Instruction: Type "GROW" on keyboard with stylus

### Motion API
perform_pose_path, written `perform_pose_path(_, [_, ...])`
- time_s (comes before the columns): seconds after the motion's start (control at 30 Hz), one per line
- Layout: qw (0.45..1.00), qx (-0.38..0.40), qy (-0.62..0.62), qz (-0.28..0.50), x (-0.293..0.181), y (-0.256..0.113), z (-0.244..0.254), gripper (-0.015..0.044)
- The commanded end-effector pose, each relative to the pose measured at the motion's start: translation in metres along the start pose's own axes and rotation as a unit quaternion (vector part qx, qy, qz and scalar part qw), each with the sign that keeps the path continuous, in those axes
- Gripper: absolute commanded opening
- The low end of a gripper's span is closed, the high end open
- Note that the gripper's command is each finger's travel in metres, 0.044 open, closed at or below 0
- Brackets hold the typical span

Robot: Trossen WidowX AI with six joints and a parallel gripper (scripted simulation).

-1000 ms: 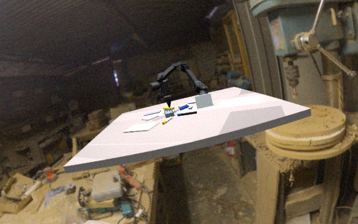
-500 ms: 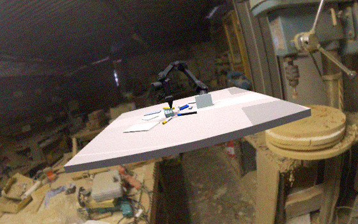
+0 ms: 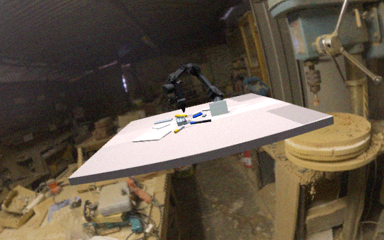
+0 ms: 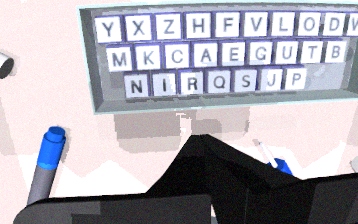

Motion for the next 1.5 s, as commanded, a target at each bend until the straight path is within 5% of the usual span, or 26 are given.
perform_pose_path(0.0, [1.0, 0.007, 0.004, -0.008, 0.001, -0.03, 0.001, 0.0])
perform_pose_path(0.27, [1.0, 0.009, 0.003, -0.016, 0.003, -0.026, 0.003, 0.0])
perform_pose_path(0.4, [1.0, 0.009, 0.004, -0.015, 0.003, -0.026, 0.002, 0.0105])
perform_pose_path(0.53, [1.0, 0.009, 0.004, -0.015, 0.003, -0.026, 0.002, 0.0])
perform_pose_path(0.83, [1.0, 0.009, 0.004, -0.015, 0.003, -0.026, 0.002, 0.0])
perform_pose_path(1.03, [0.999, 0.037, -0.028, -0.021, -0.002, -0.027, -0.019, 0.015])
perform_pose_path(1.47, [0.965, 0.133, -0.186, -0.126, -0.049, -0.009, -0.104, 0.015])
Point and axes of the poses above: the point midway between the two fingers, 35 mm back from their tips, its own y axis out along the fingers, its own z axis across the jaws, x = y × z, the point moved 2 cm from there along -y, back along the fingers, and after that the axes turned 12 degrees about y, right-handed, at the moved point
